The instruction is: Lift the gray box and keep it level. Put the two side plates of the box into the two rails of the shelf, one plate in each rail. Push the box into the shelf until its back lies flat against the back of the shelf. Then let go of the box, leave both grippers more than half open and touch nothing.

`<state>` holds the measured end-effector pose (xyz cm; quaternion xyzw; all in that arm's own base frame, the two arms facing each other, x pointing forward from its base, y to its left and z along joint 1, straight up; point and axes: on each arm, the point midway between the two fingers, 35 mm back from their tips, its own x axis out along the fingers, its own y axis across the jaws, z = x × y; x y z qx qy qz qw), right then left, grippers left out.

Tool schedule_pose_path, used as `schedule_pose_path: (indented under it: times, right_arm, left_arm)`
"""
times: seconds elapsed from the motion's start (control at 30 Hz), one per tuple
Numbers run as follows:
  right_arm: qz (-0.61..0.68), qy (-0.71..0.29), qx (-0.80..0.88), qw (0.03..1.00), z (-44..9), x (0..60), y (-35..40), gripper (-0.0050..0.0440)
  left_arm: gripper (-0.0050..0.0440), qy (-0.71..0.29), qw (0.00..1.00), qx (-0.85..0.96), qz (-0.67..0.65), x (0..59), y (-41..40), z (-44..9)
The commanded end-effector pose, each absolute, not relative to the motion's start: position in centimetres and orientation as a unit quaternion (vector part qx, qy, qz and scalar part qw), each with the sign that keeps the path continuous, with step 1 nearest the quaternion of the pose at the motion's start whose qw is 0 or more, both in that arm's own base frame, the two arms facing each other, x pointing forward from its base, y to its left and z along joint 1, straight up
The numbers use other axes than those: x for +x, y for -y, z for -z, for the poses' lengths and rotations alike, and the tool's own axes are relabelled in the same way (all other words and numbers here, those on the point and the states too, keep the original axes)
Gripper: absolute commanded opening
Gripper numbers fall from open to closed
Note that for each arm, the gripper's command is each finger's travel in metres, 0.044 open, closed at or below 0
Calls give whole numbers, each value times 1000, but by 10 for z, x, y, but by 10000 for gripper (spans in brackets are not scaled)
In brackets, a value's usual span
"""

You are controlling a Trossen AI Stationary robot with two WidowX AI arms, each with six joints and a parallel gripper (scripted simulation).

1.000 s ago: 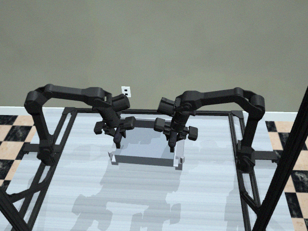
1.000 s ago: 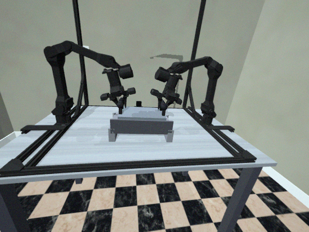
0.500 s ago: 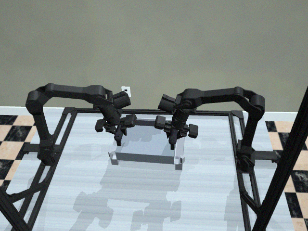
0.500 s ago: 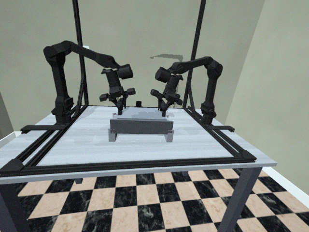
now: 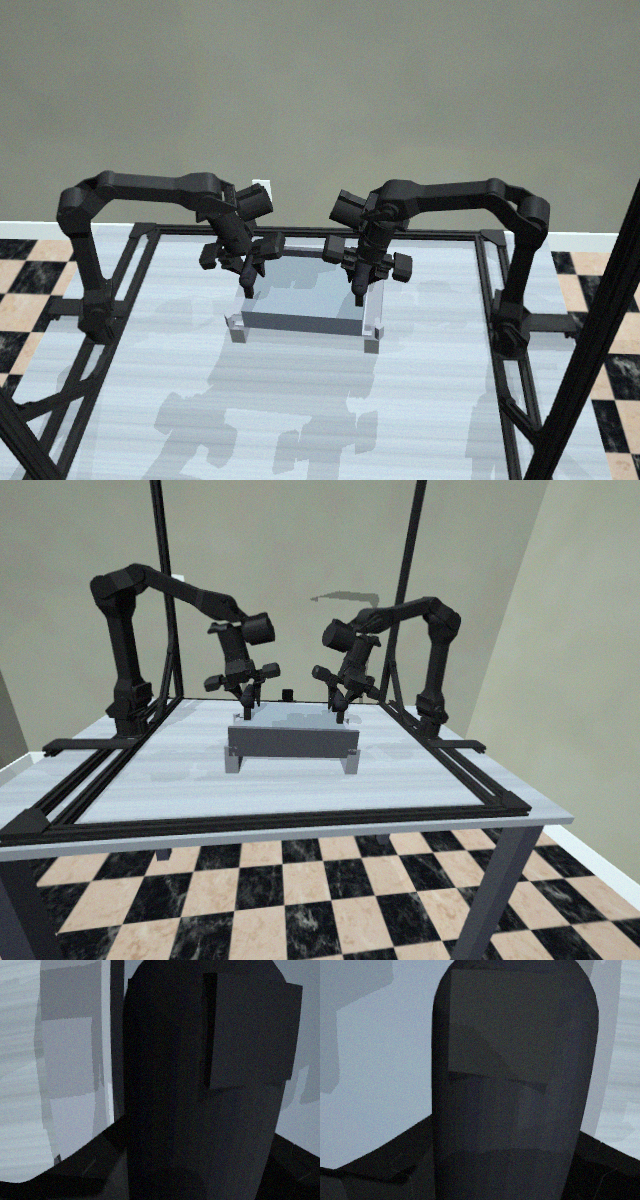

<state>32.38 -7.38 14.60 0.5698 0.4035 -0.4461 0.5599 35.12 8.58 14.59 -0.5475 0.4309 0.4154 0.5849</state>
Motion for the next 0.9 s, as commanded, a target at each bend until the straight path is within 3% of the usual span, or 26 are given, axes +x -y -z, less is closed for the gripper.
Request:
schedule_pose_path:
  times: [0.0, 0.4, 0.8, 0.87]
  right_arm:
    - [442, -398, 570, 568, -154, 324, 80, 0]
    - [442, -398, 570, 568, -154, 324, 91, 0]
    - [446, -403, 570, 560, -146, 323, 86, 288]
    - [446, -403, 570, 560, -146, 323, 86, 288]
  left_arm:
    - [0, -426, 590, -548, -412, 352, -92, -154]
    - [0, -426, 590, -548, -412, 352, -103, -154]
    - [288, -431, 585, -548, -415, 352, -98, -146]
    - [288, -431, 585, -548, -415, 352, -98, -146]
